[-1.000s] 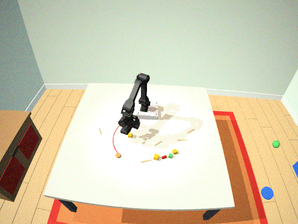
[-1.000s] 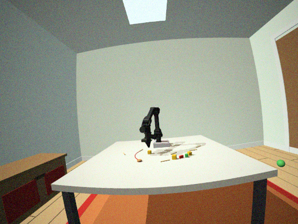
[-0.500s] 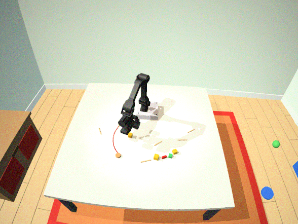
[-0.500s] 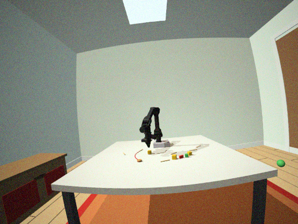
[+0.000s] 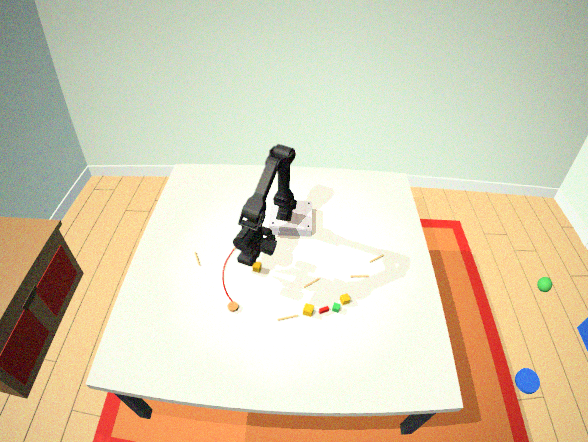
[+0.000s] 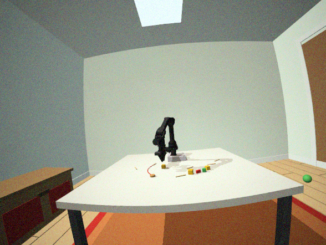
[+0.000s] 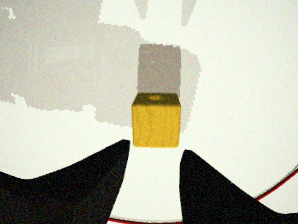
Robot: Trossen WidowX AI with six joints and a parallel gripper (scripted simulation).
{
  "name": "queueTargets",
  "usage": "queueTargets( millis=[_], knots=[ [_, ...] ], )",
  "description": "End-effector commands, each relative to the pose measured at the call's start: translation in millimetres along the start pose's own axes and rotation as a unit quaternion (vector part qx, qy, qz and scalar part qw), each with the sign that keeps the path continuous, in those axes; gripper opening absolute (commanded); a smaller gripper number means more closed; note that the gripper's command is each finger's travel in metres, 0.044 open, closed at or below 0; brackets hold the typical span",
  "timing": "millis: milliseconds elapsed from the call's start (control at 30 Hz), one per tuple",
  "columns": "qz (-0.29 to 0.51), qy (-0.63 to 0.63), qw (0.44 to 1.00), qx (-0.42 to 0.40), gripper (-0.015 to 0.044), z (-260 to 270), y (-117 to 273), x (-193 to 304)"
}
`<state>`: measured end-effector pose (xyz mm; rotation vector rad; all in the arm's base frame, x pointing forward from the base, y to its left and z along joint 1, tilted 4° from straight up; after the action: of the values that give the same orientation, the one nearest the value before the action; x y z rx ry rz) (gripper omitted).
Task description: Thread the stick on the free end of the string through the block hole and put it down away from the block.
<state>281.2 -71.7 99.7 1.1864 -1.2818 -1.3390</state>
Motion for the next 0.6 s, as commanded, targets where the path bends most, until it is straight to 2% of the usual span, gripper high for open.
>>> queueTargets(
  millis=[0,67,100,467,567],
  knots=[
    [0.000,0.000,1.000,0.000,0.0057,0.0,0.0,0.0],
    [0.000,0.000,1.000,0.000,0.0004,0.0,0.0,0.0],
    [0.000,0.000,1.000,0.000,0.0000,0.0,0.0,0.0],
    [0.000,0.000,1.000,0.000,0.0000,0.0,0.0,0.0],
    [0.000,-0.082,0.997,0.000,0.0079,1.5,0.1,5.3]
  ],
)
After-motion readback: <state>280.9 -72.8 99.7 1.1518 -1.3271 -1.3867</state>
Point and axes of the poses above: the point midway between the two fingers, 35 mm back from their tips, its own y axis back along the fingers, its own z axis across the jaws, x = y × z, the point moved 6 cm from there along y, back along the fingers, and after that the axes turned 6 degrees about y, right-handed, at the moved point
